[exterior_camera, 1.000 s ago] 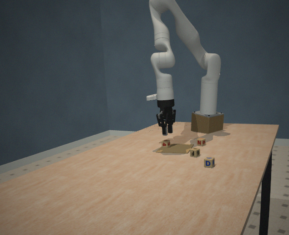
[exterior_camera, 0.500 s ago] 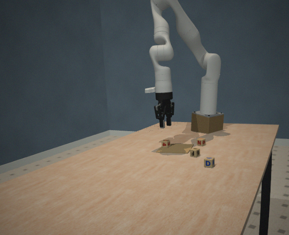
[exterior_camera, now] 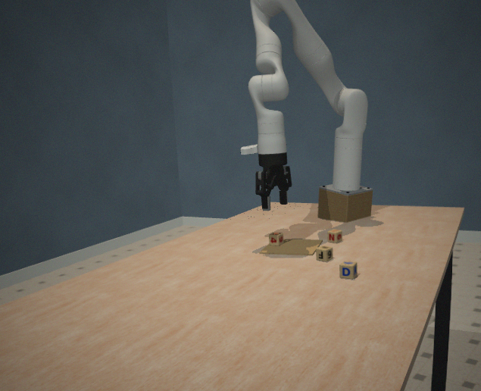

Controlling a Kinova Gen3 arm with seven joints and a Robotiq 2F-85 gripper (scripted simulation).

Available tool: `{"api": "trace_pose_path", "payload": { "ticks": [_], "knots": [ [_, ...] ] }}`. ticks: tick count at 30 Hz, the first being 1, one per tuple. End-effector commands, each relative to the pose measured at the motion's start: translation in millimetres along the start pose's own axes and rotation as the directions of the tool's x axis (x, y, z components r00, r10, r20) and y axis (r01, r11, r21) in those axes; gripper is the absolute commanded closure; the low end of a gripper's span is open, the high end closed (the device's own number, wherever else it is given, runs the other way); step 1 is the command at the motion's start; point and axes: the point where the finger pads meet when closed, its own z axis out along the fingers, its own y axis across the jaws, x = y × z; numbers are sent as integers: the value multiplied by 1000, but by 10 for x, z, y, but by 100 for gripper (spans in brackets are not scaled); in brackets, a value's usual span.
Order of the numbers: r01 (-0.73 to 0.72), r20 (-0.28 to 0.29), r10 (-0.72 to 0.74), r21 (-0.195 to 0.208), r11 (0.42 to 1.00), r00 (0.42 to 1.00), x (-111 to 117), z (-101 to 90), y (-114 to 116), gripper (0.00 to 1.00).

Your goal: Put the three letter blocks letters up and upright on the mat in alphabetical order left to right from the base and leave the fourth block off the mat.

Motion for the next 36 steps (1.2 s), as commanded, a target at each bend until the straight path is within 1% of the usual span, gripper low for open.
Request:
{"api": "trace_pose_path", "payload": {
  "ticks": [1, 14, 19, 24, 26, 29, 32, 36],
  "knots": [
    [5, -2, -5, 2, 1000, 1000, 17, -19, -10, 0],
    [33, -2, -33, -4, 999, 999, -2, -10, 23, 0],
    [91, -1, -91, -11, 996, 996, -38, 1, 65, 0],
    [189, 2, -189, -20, 982, 982, -95, 16, 114, 0],
    [189, 2, -189, -20, 982, 982, -95, 16, 114, 0],
    [268, 5, -268, -26, 963, 964, -140, 27, 154, 0],
    [375, 10, -374, -32, 927, 927, -193, 38, 200, 0],
    [511, 19, -511, -39, 859, 859, -273, 55, 271, 0]
  ]
}}
